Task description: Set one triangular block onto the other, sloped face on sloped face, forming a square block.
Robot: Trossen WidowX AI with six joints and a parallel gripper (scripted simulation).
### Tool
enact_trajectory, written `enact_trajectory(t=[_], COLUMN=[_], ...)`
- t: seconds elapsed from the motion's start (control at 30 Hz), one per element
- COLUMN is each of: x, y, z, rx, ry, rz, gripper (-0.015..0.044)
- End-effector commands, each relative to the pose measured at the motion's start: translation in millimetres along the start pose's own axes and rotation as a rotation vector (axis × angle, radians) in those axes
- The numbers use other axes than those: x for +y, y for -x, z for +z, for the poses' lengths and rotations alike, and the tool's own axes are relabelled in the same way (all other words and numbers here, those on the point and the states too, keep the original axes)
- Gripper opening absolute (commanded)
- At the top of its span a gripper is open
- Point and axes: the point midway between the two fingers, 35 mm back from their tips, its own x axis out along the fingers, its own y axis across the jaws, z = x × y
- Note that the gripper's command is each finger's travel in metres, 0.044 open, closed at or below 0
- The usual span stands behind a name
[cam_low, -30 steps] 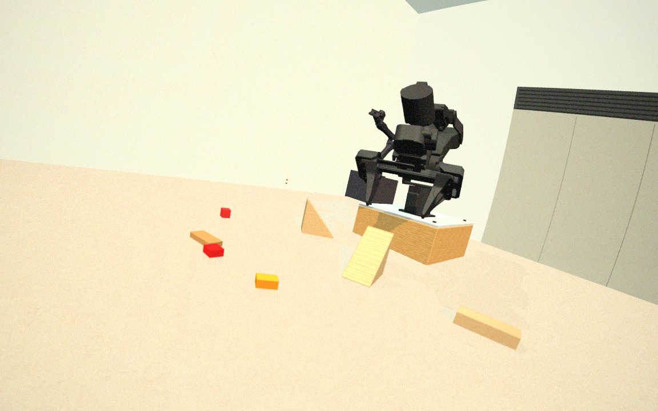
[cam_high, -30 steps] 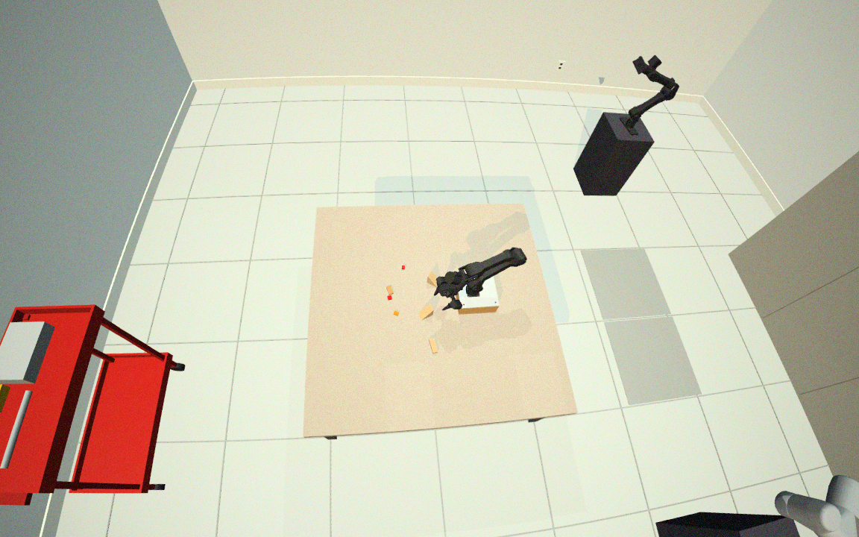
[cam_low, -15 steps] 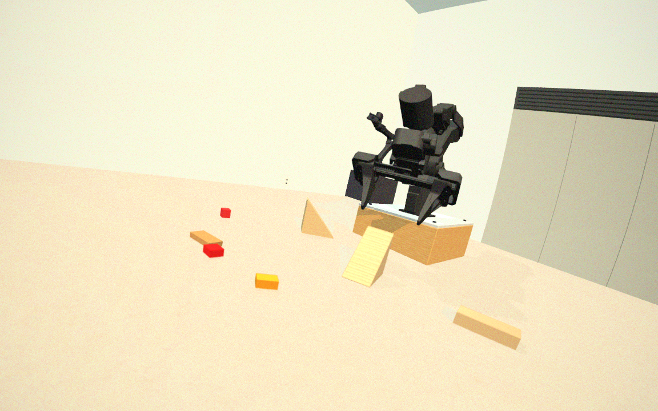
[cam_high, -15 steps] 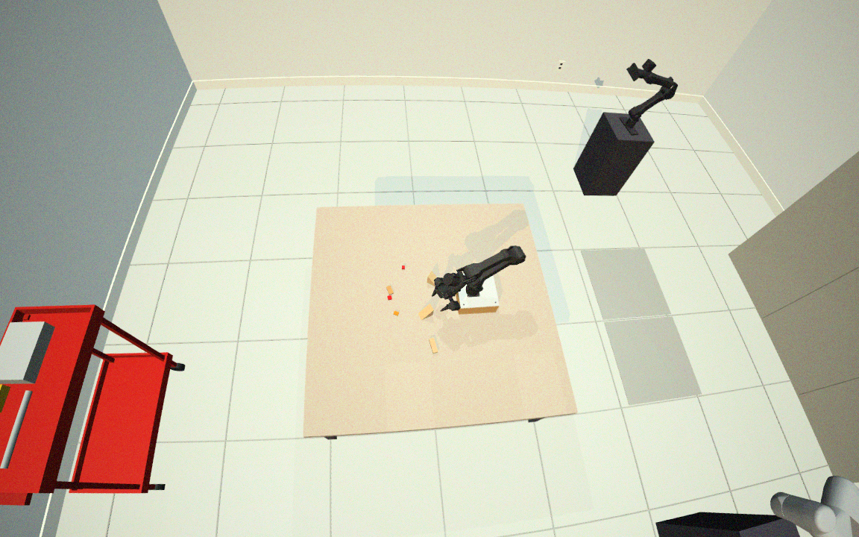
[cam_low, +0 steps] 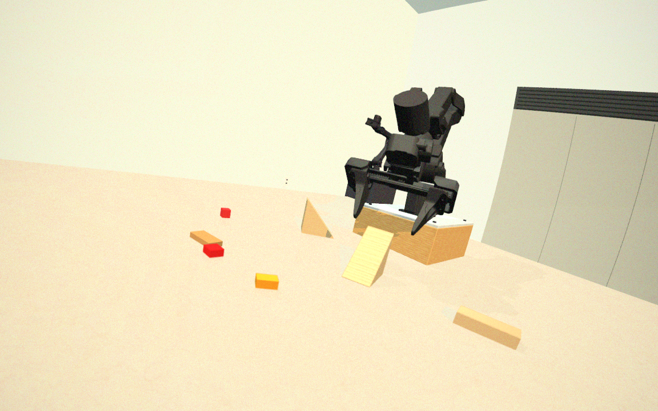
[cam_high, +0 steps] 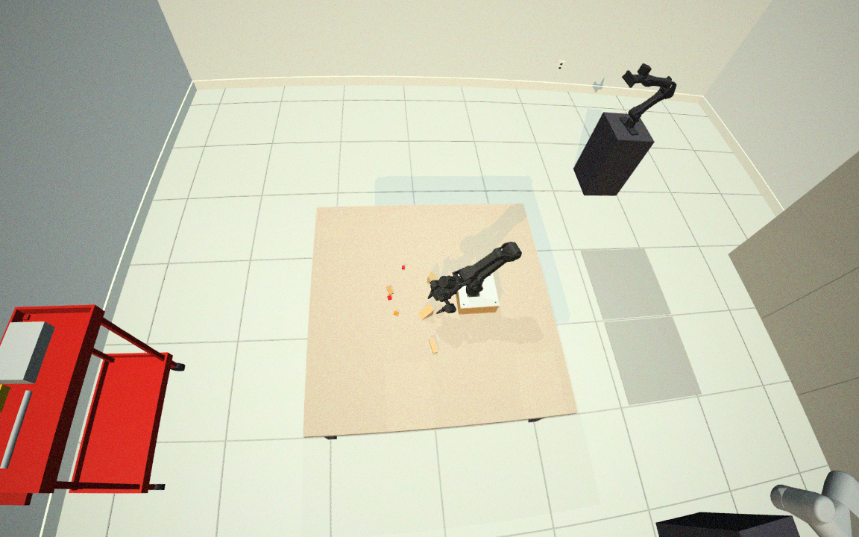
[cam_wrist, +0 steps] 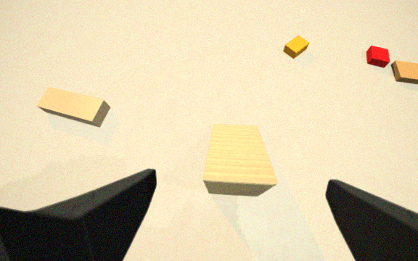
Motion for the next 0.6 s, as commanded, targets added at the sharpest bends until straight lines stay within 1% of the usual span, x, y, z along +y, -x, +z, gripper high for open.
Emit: enact_trajectory(t=[0.0, 0.57], x=[-0.6, -1.7], y=[-8.2, -36.1], z=[-1.0, -3.5], rx=[0.004, 0.004], ry=[0.003, 0.003], rz=[-0.002, -0.002], gripper=[0.044, 0.044])
